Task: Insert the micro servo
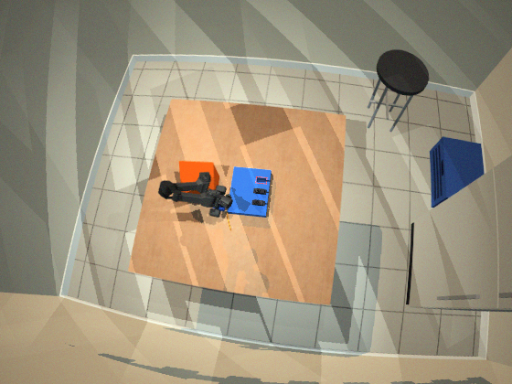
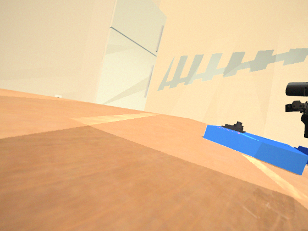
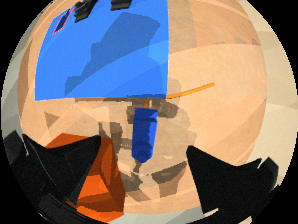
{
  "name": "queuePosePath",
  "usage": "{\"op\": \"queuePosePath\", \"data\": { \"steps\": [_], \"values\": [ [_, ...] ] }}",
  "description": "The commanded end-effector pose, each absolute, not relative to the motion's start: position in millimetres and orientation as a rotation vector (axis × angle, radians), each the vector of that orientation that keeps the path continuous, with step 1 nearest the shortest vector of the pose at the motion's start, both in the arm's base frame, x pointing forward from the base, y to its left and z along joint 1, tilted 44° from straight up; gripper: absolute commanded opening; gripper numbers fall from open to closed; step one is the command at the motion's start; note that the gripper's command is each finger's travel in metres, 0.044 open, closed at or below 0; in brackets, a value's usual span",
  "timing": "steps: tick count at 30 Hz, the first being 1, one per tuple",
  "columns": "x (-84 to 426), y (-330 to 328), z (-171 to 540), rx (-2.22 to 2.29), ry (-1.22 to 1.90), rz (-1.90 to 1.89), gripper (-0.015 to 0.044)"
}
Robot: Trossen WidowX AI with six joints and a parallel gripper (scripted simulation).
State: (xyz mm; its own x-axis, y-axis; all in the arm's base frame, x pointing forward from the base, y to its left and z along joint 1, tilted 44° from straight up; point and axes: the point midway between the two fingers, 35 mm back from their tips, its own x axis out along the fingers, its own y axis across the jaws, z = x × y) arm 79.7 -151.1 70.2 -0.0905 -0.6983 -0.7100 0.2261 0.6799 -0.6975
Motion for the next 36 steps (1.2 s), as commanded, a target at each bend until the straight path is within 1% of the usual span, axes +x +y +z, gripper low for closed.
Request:
{"op": "queuePosePath", "data": {
  "steps": [1, 30, 36],
  "values": [
    [79.9, -150.2, 69.9, -0.427, 1.475, -0.787, 0.044],
    [75.5, -182.2, 37.9, -0.429, 1.476, -0.789, 0.044],
    [75.5, -182.2, 37.9, -0.429, 1.476, -0.789, 0.0282]
  ]
}}
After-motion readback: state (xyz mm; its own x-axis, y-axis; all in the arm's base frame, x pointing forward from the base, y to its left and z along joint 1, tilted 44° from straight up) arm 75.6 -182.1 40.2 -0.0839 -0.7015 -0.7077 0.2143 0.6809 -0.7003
